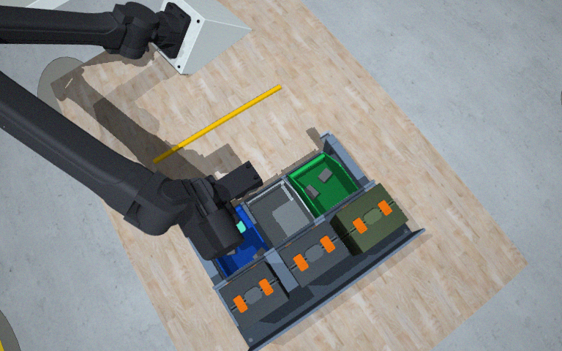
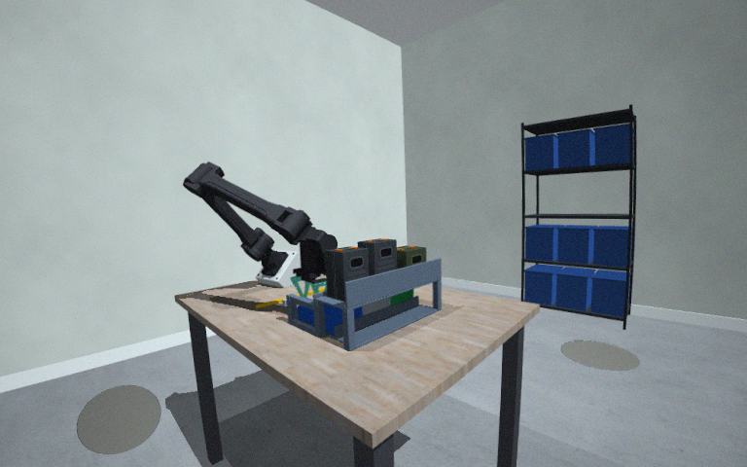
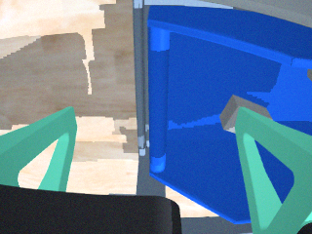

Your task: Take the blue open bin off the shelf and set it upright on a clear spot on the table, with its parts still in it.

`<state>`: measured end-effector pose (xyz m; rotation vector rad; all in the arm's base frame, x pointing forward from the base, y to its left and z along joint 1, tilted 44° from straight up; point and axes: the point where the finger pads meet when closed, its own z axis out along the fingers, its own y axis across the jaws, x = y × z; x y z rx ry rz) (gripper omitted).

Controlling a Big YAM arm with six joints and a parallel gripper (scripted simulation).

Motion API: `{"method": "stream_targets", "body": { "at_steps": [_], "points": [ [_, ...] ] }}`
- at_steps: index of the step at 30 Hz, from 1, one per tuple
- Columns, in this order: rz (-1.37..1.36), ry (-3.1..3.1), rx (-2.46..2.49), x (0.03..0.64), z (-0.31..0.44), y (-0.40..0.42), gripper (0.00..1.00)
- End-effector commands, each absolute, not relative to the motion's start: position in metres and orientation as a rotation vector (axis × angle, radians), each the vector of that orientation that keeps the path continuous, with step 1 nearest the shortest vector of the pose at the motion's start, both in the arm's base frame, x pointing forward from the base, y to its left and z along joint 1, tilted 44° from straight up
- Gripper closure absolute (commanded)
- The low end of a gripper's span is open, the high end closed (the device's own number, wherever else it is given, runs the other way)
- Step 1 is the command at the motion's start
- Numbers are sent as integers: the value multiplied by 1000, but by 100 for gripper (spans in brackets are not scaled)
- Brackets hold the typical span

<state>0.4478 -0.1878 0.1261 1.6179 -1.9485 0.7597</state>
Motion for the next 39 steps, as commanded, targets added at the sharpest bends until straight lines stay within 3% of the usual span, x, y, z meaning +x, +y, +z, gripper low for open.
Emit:
{"method": "stream_targets", "body": {
  "at_steps": [1,39],
  "points": [
    [811,-1970,1619,467,138,-192,10],
    [770,-1954,1618,452,112,-207,10]
  ]
}}
